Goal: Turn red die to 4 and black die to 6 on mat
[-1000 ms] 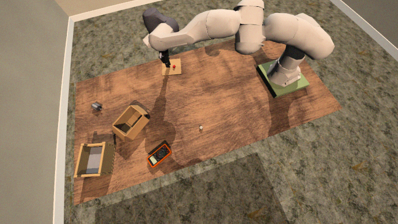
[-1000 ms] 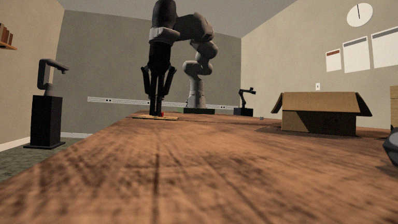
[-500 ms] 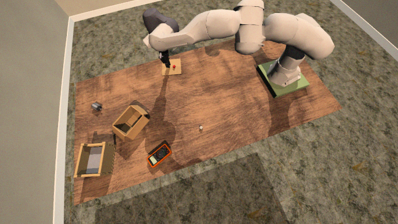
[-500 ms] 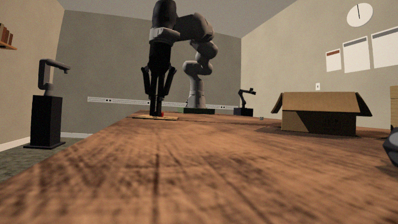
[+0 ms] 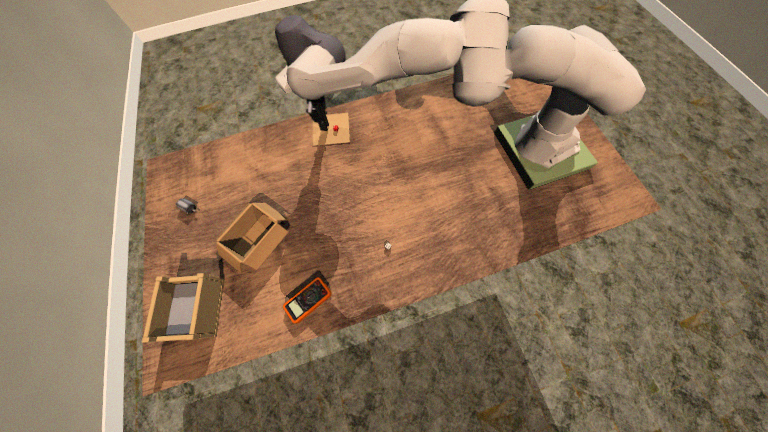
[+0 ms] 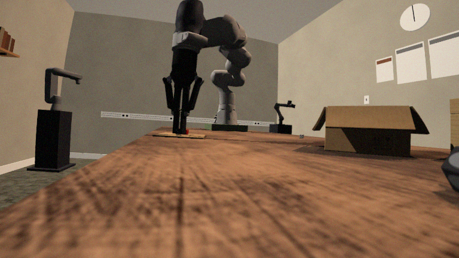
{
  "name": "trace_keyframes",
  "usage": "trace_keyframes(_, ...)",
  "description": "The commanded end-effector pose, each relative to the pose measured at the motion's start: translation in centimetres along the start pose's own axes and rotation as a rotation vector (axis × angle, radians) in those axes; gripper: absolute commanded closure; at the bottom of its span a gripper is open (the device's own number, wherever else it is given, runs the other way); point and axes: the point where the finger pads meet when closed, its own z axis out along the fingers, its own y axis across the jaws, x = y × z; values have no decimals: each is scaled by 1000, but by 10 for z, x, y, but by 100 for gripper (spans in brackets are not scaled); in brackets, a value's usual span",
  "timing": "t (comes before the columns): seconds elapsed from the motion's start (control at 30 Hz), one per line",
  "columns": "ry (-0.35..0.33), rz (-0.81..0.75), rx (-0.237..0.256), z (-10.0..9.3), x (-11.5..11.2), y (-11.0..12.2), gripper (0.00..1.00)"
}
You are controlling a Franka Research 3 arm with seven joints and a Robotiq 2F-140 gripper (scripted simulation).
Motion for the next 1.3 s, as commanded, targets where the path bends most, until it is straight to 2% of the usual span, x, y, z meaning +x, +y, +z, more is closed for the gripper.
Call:
trace_keyframes(0.0, 0, -4, 3, 2, 0, 0, 84)
trace_keyframes(0.77, 0, -4, 3, 2, 0, 0, 84)
trace_keyframes(1.27, 0, -4, 3, 2, 0, 0, 73)
